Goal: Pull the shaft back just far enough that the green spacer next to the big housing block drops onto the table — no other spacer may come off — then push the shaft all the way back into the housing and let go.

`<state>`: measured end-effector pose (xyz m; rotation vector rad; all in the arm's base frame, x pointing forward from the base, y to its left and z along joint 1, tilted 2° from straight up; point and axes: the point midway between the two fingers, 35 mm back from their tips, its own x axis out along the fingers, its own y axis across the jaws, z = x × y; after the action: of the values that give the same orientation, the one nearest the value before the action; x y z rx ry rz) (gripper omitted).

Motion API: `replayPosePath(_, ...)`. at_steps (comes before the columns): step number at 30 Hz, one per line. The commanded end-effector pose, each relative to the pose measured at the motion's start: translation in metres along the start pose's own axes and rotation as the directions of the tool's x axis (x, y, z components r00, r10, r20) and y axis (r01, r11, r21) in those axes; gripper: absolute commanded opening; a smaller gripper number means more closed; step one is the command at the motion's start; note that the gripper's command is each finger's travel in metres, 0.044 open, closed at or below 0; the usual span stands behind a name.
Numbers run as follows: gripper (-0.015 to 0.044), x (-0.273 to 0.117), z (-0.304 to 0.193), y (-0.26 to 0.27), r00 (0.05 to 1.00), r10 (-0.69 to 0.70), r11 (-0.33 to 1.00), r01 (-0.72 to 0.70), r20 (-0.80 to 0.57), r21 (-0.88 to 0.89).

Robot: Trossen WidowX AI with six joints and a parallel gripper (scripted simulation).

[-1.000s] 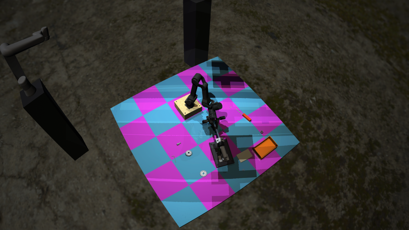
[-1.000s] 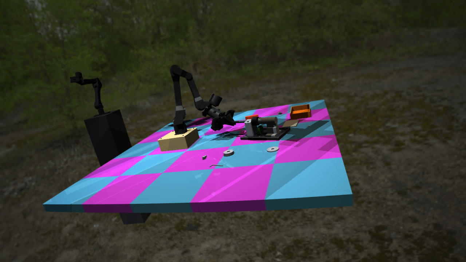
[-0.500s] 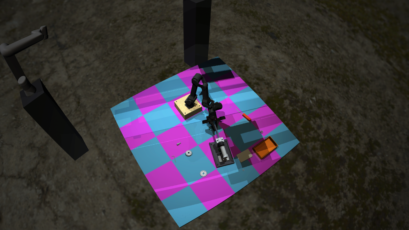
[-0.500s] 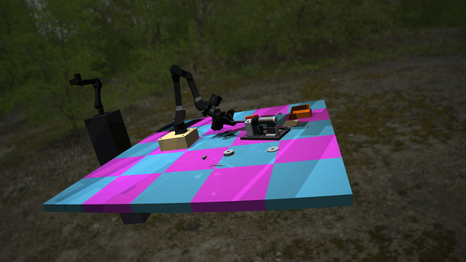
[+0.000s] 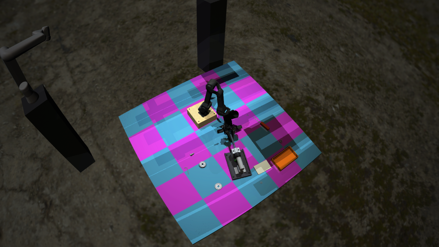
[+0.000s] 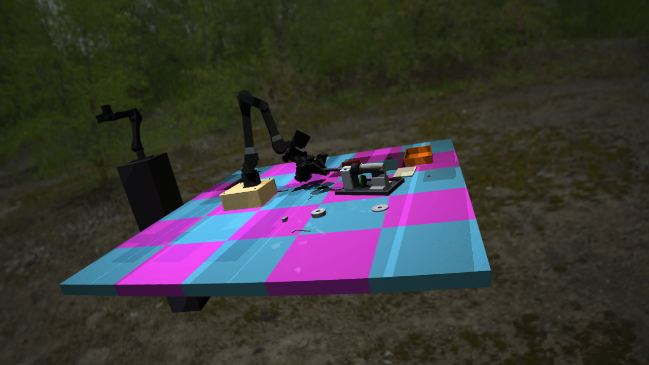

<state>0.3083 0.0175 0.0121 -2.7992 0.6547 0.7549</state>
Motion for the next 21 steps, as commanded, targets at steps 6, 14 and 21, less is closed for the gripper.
replayPosePath(6, 0.0, 0.0028, -0.0033, -0.0003, 1.0, 0.002, 1.0, -0.002, -0.005, 0.001)
replayPosePath(14, 0.0, 0.0048, -0.0045, -0.0003, 1.0, 0.002, 1.0, -0.002, -0.005, 0.001)
replayPosePath(21, 0.0, 0.0066, -0.0056, -0.0003, 1.0, 0.002, 1.0, -0.002, -0.006, 0.001)
